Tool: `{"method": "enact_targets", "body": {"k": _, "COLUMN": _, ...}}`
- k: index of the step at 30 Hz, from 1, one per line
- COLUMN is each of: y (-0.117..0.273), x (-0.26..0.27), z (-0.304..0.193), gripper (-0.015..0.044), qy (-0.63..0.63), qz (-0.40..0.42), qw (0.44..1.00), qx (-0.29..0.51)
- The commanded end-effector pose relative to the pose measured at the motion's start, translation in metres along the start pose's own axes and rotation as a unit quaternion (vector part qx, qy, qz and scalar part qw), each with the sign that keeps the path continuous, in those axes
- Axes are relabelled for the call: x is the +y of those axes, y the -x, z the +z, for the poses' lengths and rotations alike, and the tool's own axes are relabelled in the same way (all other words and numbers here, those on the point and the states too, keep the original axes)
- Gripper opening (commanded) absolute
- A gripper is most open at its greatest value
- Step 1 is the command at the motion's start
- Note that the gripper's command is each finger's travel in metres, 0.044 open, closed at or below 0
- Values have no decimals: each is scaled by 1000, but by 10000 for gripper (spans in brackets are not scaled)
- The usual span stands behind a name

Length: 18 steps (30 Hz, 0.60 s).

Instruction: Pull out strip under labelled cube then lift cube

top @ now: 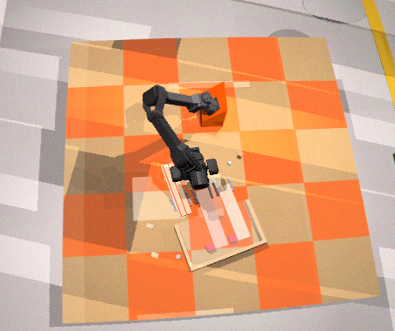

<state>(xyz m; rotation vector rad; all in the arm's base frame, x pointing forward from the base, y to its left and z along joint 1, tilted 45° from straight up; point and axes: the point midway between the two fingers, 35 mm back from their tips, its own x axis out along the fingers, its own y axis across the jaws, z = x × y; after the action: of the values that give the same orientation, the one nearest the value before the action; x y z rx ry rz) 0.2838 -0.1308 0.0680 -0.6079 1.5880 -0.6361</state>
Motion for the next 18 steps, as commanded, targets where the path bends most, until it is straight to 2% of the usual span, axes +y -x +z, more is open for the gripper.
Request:
{"method": "enact_targets", "body": {"k": 1, "y": -1, "x": 8, "z": -13, "gripper": 0, "qy": 0, "qz": 0, "qw": 1000, "qx": -1}}
{"method": "enact_targets", "body": {"k": 5, "y": 3, "x": 8, "z": -14, "gripper": 0, "qy": 0, "qz": 0, "qw": 1000, "qx": -1}}
{"method": "enact_targets", "body": {"k": 11, "y": 34, "x": 8, "z": -14, "gripper": 0, "qy": 0, "qz": 1, "qw": 1000, "qx": -1}}
{"method": "enact_targets", "body": {"k": 18, "y": 35, "x": 8, "z": -14, "gripper": 0, "qy": 0, "qz": 1, "qw": 1000, "qx": -1}}
